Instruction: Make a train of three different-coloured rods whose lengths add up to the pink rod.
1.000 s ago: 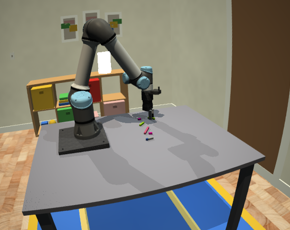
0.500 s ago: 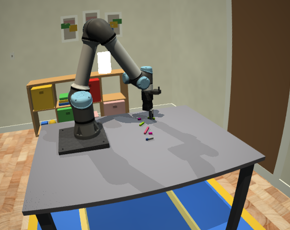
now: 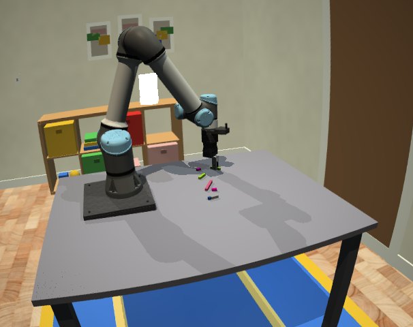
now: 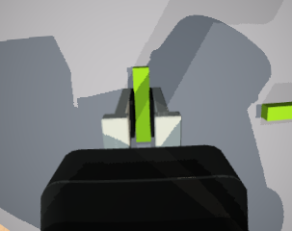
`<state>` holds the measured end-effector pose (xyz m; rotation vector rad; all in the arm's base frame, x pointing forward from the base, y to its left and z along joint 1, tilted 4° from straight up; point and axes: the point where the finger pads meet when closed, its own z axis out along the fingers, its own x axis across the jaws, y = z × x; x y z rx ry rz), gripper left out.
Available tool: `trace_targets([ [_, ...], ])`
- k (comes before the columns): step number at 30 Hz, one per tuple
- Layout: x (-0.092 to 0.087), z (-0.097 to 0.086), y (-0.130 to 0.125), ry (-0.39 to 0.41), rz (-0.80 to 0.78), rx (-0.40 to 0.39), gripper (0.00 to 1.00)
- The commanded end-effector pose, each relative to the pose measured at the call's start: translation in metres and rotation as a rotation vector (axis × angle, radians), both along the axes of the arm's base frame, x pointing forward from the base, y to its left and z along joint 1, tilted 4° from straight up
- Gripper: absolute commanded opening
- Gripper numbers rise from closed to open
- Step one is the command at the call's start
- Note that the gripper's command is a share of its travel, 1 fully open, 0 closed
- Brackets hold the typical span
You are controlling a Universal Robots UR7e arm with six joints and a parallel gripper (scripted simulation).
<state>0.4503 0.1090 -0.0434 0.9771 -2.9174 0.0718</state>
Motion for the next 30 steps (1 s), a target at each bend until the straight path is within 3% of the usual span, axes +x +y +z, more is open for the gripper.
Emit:
trace_targets([
  [1, 0.0, 0.0, 0.0, -0.002, 0.0, 0.0, 0.24],
  [6, 0.001, 0.003, 0.0, -0.002, 0.0, 0.0, 0.24],
  [13, 0.001, 0.02, 0.001, -0.002, 0.0, 0.0, 0.24],
  [24, 0.004, 0.088, 0.006, -0.002, 0.0, 0.0, 0.24],
  [30, 0.005, 0.099, 0.006, -0.002, 0.0, 0.0, 0.24],
])
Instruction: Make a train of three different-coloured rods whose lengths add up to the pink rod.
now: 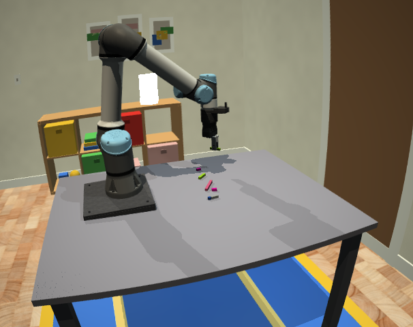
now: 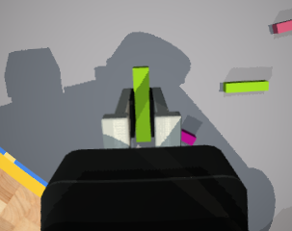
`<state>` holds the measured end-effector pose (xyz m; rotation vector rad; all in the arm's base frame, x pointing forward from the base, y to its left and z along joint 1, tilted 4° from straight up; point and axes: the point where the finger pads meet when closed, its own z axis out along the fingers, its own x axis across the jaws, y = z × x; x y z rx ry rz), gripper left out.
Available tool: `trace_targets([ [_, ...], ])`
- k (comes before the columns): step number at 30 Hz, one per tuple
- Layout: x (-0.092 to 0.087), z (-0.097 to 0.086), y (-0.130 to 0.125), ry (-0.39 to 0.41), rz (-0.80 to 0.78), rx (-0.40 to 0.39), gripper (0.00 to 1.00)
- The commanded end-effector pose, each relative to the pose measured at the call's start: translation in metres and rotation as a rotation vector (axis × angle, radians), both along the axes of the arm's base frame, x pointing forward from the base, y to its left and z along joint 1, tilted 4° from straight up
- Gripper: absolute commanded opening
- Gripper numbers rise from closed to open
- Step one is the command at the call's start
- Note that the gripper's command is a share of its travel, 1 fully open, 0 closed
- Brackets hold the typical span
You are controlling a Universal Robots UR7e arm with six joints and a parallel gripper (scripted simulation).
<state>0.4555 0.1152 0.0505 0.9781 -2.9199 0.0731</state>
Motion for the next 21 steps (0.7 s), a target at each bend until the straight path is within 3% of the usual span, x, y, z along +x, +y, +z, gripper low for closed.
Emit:
trace_targets([
  [1, -0.0002, 0.0059, 0.0003, 0.001, 0.0, 0.0, 0.24],
  [21, 0.0005, 0.007, -0.0064, 0.002, 0.019, 0.001, 0.24],
])
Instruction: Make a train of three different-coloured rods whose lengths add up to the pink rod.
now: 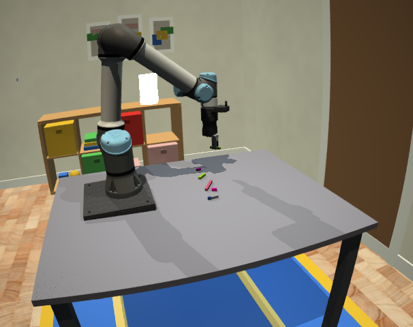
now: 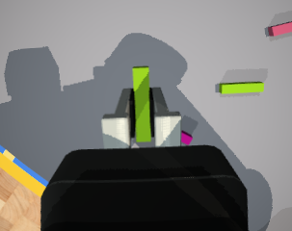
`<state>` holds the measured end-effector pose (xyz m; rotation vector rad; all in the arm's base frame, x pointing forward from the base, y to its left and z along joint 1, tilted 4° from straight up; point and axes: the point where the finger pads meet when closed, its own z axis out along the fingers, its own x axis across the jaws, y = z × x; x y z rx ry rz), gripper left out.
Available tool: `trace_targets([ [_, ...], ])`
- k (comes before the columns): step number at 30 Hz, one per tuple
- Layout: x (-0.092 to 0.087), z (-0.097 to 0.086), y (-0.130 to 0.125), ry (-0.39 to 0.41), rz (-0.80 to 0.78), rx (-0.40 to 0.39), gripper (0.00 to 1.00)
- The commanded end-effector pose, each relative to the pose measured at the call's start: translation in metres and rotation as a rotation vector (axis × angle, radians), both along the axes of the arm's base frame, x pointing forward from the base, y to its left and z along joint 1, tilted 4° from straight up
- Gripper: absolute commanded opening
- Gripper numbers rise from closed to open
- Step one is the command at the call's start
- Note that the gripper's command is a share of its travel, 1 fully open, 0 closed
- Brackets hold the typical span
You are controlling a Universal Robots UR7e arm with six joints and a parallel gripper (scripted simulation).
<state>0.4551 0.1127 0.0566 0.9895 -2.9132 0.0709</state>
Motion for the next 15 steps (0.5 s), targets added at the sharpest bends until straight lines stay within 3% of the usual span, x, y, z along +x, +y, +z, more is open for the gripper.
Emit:
trace_targets([
  [1, 0.001, 0.001, -0.006, -0.001, 0.017, 0.001, 0.24],
  [15, 0.002, 0.007, -0.056, 0.007, 0.164, 0.01, 0.24],
])
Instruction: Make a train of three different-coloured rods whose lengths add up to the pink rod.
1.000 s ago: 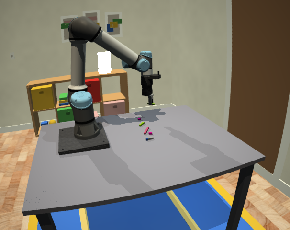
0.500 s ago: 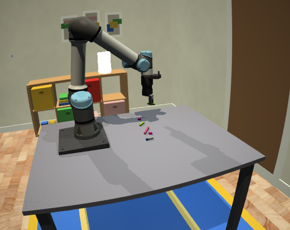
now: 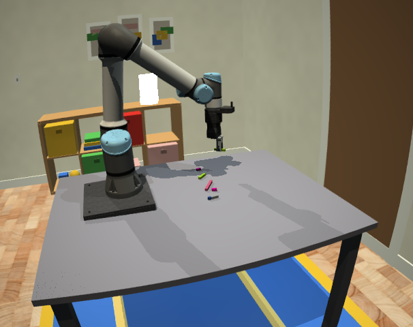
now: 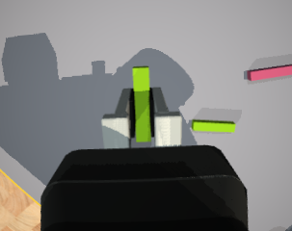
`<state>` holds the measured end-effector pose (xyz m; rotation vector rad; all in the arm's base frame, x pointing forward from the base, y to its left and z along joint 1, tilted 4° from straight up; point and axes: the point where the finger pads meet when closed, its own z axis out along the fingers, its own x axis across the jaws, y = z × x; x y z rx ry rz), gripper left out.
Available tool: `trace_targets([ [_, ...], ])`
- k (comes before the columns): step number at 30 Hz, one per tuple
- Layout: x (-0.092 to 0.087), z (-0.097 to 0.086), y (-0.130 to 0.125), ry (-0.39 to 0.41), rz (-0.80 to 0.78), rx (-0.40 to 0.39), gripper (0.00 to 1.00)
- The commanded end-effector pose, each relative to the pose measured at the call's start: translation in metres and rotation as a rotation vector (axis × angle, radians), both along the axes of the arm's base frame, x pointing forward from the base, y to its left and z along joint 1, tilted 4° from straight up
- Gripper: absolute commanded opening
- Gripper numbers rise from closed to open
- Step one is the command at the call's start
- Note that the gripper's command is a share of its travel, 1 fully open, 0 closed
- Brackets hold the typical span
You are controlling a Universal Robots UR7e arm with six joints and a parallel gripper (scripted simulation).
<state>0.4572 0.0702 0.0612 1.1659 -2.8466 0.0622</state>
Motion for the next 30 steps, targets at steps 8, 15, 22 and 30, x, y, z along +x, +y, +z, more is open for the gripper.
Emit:
trace_targets([
  [8, -0.007, 0.007, -0.068, 0.01, 0.209, 0.011, 0.24],
  [15, -0.017, 0.01, -0.105, 0.016, 0.33, 0.016, 0.24],
  [22, -0.037, 0.014, -0.151, 0.027, 0.499, 0.023, 0.24],
  [30, -0.063, 0.016, -0.192, 0.039, 0.667, 0.028, 0.24],
])
